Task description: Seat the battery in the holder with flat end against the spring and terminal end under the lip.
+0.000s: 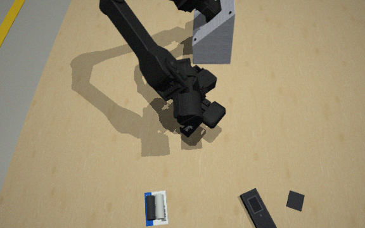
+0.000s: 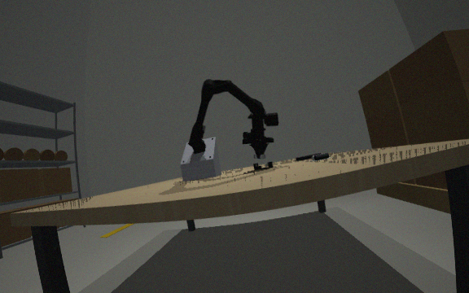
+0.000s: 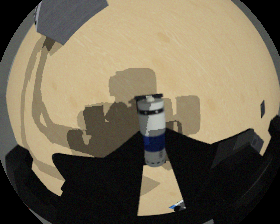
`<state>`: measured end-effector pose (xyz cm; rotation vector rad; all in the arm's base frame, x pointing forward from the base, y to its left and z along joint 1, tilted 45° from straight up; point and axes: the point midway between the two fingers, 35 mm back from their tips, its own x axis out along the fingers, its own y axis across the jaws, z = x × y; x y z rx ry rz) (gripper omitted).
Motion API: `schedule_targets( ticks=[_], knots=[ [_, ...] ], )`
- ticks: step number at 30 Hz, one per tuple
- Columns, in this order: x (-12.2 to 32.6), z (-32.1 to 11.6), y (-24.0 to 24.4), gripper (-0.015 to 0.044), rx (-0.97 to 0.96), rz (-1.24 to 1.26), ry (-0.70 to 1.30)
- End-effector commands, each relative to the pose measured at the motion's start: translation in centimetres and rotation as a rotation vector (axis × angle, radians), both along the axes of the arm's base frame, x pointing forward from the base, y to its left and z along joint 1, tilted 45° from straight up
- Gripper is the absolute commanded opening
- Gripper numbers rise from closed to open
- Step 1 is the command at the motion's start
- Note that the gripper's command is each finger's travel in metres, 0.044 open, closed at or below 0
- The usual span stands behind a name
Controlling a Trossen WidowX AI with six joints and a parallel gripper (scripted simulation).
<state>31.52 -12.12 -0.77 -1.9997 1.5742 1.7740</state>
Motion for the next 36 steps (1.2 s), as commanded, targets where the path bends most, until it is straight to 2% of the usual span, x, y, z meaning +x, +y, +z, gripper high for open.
schedule_targets(
  ticks=[1,36],
  knots=[
    [-0.1,-1.1,-1.0,0.0068,0.067,-0.055,0.043],
    [0.3,-1.9,-2.4,0.0068,0.193,-0.17,0.153]
  ],
)
